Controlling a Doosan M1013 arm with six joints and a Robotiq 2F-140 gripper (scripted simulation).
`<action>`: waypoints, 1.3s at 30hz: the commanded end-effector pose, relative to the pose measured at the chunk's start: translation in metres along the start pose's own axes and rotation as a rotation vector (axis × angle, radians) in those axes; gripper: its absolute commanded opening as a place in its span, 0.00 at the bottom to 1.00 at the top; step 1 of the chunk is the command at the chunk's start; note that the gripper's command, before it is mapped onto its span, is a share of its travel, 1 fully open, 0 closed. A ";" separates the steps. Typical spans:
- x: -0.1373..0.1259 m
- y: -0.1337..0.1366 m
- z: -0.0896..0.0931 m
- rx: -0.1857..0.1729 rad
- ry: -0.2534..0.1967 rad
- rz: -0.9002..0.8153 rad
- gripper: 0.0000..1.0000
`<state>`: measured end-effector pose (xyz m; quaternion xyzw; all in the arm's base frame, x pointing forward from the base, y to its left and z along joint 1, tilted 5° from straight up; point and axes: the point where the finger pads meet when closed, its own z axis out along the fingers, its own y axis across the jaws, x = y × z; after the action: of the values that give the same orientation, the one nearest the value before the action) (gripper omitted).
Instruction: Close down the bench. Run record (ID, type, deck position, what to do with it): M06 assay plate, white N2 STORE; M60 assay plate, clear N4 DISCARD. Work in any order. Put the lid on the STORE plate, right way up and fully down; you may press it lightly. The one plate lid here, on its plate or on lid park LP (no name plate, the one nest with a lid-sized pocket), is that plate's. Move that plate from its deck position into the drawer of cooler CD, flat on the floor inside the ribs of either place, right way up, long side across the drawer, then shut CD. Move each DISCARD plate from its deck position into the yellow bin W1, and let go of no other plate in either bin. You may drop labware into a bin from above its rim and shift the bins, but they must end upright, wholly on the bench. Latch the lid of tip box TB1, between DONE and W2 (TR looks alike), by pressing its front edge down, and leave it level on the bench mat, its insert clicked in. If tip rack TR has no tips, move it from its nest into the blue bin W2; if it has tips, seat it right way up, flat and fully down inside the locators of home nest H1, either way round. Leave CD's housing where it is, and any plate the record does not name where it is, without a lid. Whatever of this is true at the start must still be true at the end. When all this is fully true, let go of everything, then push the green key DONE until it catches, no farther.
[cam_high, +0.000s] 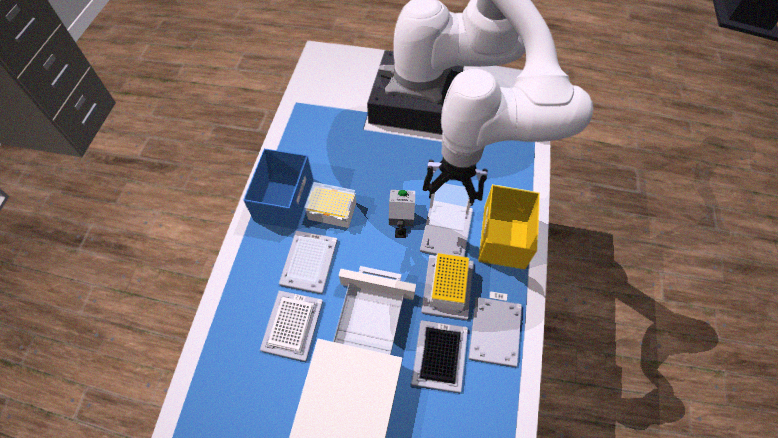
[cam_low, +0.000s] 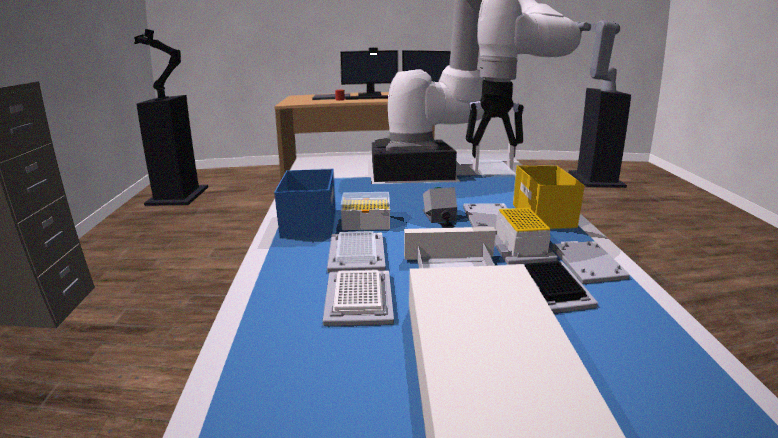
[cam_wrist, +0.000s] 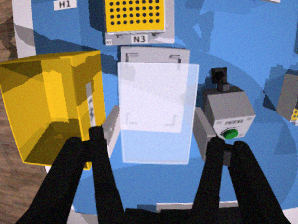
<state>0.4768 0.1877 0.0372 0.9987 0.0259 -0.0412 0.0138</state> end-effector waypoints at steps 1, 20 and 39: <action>0.007 0.007 0.000 0.001 0.000 -0.003 0.00; 0.039 0.038 0.000 0.001 0.000 -0.003 0.00; 0.072 0.070 0.000 0.001 0.000 -0.003 0.00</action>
<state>0.5467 0.1262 0.0333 0.9987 0.0271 -0.0413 0.0135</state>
